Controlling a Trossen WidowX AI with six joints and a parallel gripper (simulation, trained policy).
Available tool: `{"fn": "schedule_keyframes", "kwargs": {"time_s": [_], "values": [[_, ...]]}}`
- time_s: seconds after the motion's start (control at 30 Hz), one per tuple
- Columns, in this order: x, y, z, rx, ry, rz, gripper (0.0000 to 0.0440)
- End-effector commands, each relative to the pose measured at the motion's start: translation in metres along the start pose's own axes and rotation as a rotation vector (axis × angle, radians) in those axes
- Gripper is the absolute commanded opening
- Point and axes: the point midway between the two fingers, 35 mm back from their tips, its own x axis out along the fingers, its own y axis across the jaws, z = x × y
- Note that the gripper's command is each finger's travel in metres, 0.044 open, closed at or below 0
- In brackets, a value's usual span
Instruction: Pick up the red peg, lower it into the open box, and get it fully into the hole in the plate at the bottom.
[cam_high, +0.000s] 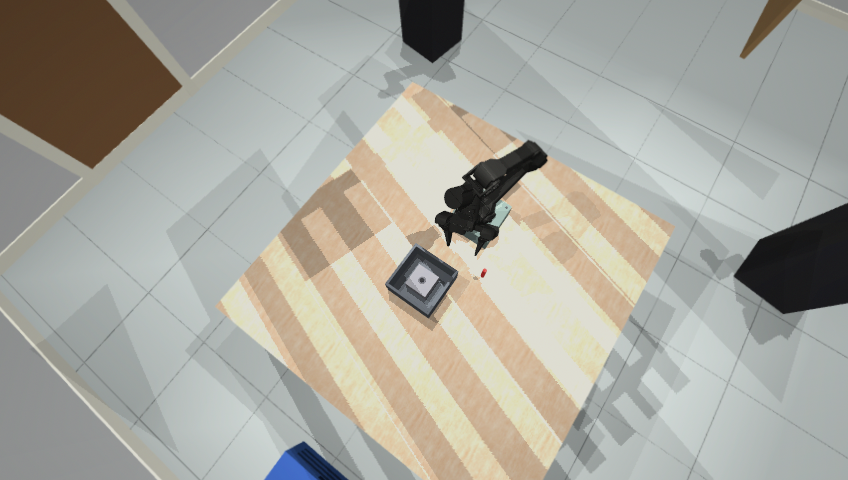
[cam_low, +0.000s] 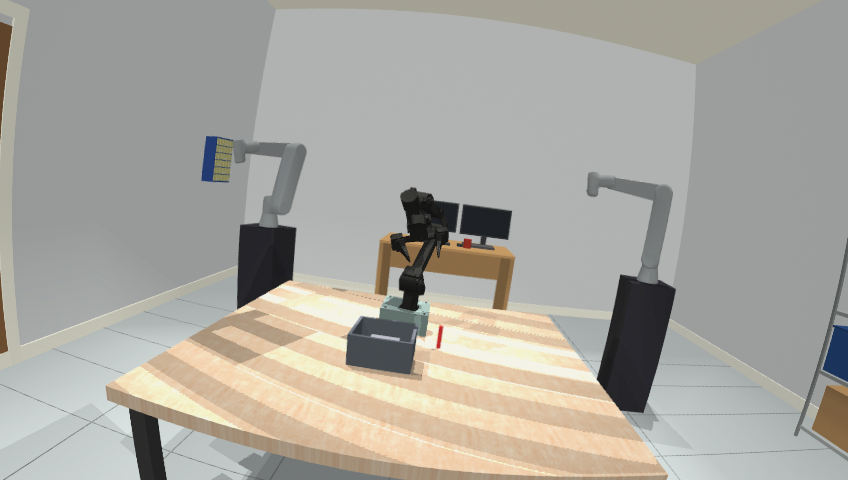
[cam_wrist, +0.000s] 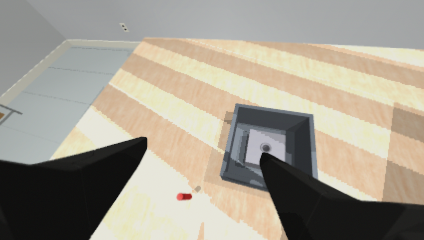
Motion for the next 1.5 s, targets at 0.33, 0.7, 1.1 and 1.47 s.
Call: {"fn": "schedule_keyframes", "kwargs": {"time_s": [0.33,0.7,1.1,1.47], "values": [[0.026,-0.005,-0.042,0.393,0.289,-0.07,0.044],[0.04,-0.003,-0.074,0.651,0.51,-0.224,0.044],[0.06,0.004,-0.107,0.844,0.683,-0.523,0.044],[0.084,0.02,-0.135,0.879,0.727,-0.759,0.044]]}}
